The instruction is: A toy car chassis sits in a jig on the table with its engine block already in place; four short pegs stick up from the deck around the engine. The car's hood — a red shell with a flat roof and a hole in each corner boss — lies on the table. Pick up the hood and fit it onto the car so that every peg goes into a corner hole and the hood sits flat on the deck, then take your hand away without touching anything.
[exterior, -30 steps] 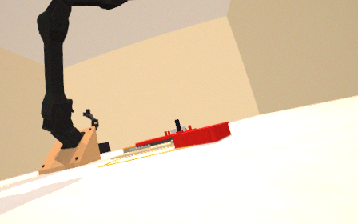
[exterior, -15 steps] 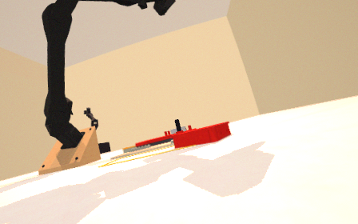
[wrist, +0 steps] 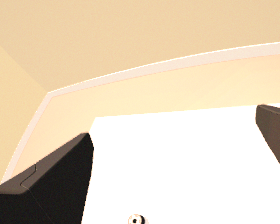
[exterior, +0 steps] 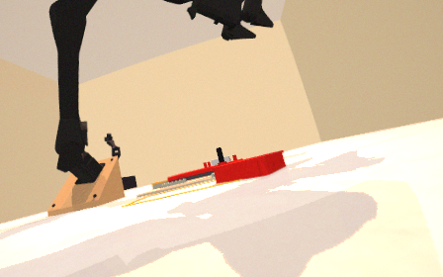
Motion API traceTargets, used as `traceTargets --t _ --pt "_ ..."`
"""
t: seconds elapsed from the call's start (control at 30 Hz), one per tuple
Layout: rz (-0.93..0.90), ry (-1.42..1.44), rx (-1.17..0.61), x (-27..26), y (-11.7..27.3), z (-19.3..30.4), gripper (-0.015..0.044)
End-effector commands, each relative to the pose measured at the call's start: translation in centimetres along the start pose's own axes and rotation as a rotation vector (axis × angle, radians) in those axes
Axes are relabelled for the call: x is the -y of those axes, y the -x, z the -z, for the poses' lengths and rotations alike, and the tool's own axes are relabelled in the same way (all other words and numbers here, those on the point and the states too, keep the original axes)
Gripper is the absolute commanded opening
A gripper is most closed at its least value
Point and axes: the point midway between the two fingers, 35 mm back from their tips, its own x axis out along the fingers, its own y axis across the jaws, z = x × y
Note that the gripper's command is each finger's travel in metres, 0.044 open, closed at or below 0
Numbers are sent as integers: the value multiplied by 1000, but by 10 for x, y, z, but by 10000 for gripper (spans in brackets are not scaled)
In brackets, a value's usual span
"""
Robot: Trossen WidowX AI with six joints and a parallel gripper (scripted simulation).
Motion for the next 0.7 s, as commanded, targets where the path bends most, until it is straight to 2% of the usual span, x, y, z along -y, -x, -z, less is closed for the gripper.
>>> traceTargets --t 0.0,0.3,0.67 --pt "112 -146 -182 45 -2 48 440" --pt "415 -419 -534 134 22 153 440" --pt "865 -647 -872 219 102 258 440"
